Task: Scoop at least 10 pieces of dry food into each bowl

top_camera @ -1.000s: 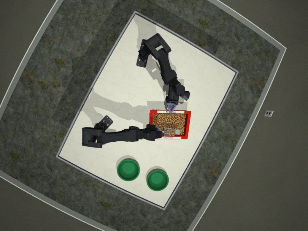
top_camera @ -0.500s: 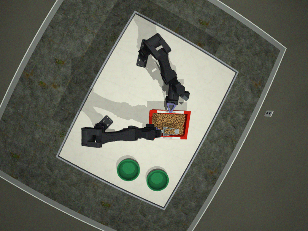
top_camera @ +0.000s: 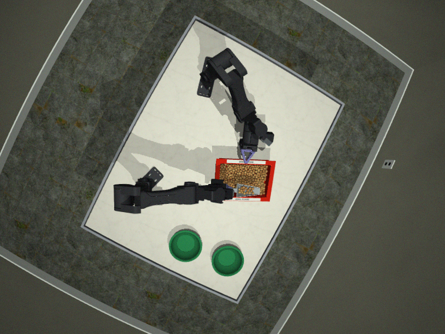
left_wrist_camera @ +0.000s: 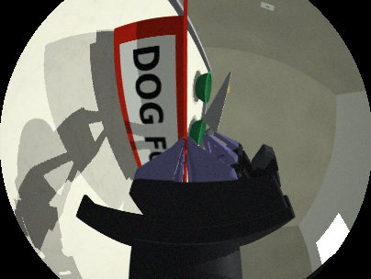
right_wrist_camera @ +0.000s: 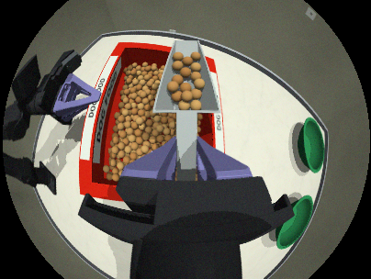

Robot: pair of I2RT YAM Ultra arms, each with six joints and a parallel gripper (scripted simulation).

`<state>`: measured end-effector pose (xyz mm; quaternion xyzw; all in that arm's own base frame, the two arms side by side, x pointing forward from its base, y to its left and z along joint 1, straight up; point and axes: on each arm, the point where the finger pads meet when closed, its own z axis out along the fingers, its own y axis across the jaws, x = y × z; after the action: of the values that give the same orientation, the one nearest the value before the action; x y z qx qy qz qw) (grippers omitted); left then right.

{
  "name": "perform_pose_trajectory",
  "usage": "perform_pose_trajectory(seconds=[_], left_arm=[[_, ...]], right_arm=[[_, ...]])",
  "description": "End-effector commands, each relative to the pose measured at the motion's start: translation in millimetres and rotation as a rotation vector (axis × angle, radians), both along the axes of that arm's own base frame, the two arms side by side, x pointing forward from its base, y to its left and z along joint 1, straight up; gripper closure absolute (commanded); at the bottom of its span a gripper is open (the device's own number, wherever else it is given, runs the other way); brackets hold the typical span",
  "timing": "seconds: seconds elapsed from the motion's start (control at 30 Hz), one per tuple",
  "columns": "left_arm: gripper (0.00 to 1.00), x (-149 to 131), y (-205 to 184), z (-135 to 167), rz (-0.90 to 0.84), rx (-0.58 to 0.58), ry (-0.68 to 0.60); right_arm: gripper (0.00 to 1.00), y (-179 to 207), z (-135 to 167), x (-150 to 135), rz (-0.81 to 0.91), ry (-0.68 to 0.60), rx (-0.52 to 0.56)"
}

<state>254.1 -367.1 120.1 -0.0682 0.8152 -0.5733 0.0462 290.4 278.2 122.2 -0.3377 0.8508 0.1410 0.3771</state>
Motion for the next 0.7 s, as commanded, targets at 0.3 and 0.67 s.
perform_pose_trajectory(seconds=[0.3, 0.67], left_arm=[[1.00, 16.9, -8.5, 53.4, 0.012, -0.094, -0.143], [1.00, 16.9, -8.5, 53.4, 0.012, -0.094, -0.143]], right_arm=[[1.00, -25.3, 13.8, 6.5, -0.062, -0.016, 0.013], [1.00, -84.1, 18.6, 9.6, -0.186, -0.001, 0.000]])
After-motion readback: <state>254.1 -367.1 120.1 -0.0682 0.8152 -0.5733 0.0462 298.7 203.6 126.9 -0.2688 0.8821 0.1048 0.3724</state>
